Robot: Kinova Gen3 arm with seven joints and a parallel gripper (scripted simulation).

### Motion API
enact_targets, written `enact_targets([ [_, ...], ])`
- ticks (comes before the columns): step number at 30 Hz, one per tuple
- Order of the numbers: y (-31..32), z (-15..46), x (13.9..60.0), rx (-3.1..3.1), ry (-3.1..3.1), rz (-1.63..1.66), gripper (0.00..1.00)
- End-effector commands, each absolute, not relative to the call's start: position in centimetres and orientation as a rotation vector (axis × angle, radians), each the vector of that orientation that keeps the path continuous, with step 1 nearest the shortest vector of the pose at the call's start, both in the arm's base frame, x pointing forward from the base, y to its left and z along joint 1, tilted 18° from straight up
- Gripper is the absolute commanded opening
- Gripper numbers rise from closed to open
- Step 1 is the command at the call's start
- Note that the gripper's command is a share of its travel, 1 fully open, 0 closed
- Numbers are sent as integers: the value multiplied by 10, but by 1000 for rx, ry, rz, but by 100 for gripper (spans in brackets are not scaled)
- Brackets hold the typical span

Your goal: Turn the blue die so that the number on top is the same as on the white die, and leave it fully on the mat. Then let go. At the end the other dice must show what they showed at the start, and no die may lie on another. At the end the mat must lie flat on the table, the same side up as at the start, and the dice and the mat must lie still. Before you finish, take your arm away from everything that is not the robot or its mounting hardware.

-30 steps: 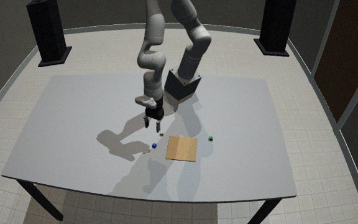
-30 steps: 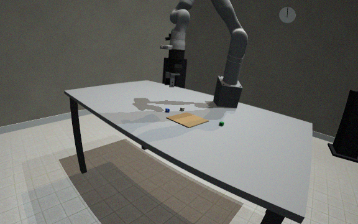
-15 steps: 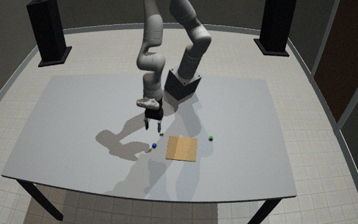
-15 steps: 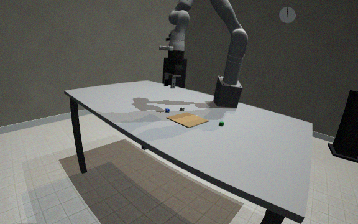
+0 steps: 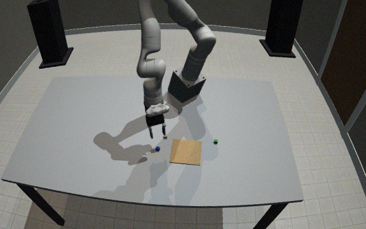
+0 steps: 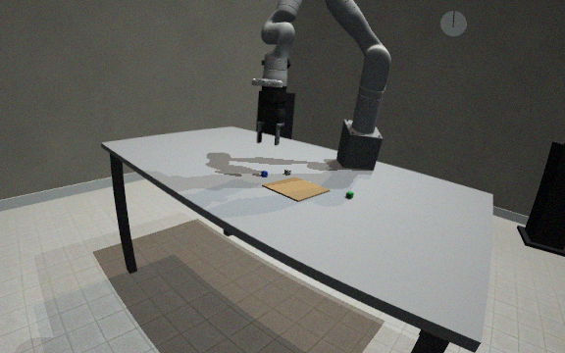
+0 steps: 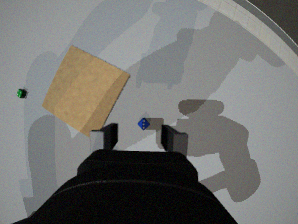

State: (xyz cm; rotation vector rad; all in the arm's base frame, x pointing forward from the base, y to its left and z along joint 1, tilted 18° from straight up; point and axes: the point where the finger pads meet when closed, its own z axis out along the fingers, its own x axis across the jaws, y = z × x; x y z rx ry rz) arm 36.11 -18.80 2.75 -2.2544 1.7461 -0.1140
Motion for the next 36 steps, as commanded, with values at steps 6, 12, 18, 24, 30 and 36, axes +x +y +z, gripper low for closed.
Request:
enact_targets([
  [6, -185, 14, 362, -2449, 1455, -155, 100],
  [12, -186, 5, 364, -2629, 1132, -224, 100],
  [18, -188, -1, 366, -2729, 908, -274, 100],
  [24, -189, -4, 367, -2760, 829, -292, 100],
  [30, -190, -4, 367, -2772, 797, -299, 100],
  [36, -190, -4, 367, -2772, 797, -299, 64],
])
